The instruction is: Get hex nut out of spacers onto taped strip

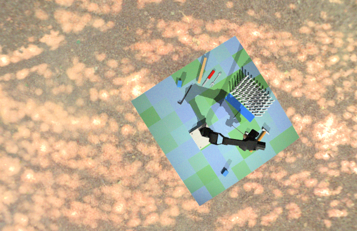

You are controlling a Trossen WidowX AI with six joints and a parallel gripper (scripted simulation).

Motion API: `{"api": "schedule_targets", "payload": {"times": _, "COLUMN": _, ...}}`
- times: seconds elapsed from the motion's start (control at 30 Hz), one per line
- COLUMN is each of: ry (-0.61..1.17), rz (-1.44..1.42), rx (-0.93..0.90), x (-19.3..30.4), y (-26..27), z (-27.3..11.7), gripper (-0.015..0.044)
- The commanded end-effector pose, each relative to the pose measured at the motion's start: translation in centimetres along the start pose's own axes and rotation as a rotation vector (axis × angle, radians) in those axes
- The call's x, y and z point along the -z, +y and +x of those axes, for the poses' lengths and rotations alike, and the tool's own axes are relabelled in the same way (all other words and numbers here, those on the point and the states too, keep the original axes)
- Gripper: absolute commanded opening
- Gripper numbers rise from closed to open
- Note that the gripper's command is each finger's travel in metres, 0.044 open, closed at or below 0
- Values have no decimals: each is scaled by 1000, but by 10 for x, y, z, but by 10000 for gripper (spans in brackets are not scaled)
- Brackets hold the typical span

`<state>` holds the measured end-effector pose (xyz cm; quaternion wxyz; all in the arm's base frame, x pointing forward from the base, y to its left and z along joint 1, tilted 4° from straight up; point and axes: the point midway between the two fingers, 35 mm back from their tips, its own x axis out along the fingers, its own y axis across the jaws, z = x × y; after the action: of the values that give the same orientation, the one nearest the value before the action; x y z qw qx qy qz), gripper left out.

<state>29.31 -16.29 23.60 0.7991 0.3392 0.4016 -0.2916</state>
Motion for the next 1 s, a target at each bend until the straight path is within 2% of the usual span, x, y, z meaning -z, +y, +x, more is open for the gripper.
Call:
{"api": "schedule_targets", "payload": {"times": 0.0, "ry": 28, "rz": 109, "rx": -24, "x": 9, "y": 4, "z": -2, "gripper": 0}}
{"api": "schedule_targets", "payload": {"times": 0.5, "ry": 176, "rz": 588, "rx": -75, "x": 45, "y": 22, "z": -6, "gripper": 0}}
{"api": "schedule_targets", "payload": {"times": 0.97, "ry": 335, "rz": 1023, "rx": -50, "x": 77, "y": 35, "z": -12, "gripper": 0}}
